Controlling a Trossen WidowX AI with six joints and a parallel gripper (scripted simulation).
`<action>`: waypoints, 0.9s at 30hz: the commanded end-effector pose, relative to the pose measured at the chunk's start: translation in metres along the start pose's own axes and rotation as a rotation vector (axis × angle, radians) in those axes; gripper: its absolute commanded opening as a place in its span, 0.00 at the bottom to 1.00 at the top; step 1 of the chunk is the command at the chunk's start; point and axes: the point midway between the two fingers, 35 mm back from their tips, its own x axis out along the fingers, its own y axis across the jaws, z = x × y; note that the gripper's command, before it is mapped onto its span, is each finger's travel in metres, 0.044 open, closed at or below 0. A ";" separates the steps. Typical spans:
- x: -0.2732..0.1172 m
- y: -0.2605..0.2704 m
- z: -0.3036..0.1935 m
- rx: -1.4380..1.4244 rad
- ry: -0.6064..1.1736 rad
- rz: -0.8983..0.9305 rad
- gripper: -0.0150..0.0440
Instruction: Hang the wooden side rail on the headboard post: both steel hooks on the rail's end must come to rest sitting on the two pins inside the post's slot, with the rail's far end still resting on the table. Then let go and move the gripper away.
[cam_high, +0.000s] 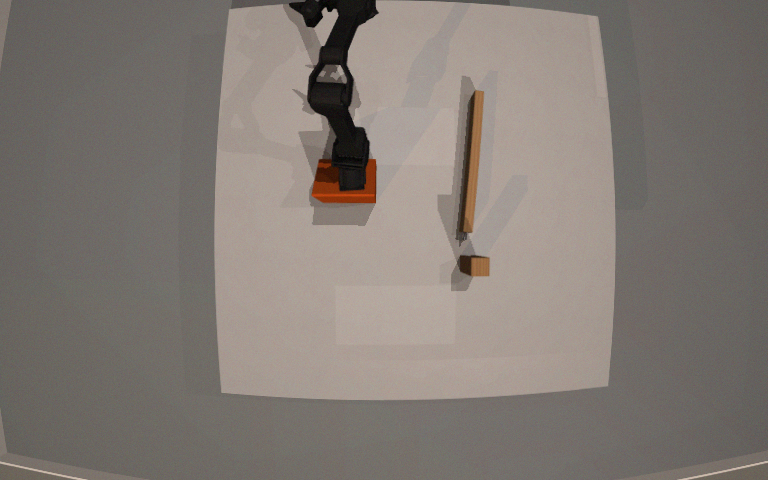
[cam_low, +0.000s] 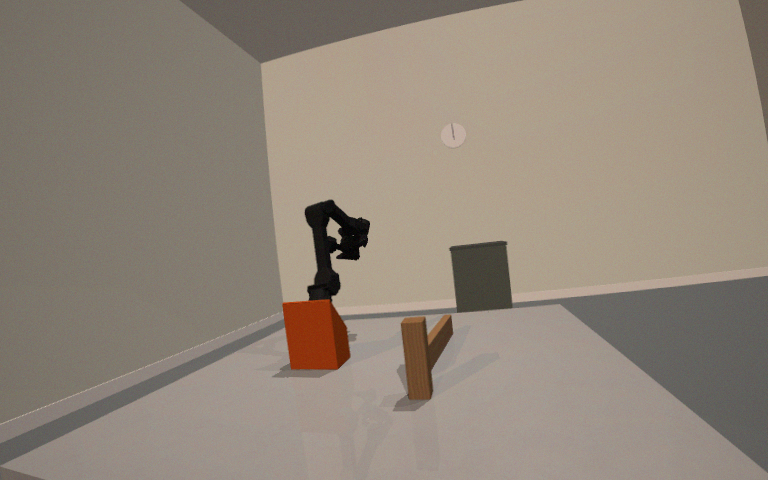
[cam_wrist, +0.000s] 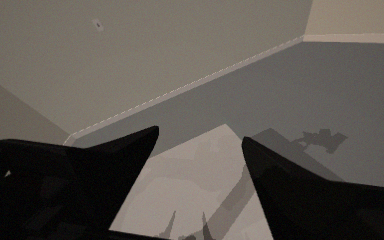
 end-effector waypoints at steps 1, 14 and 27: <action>0.000 -0.001 -0.001 0.003 0.003 -0.006 0.98; -0.045 -0.085 -0.083 -0.041 0.197 -0.305 1.00; -0.153 -0.138 -0.189 -0.168 0.484 -0.562 1.00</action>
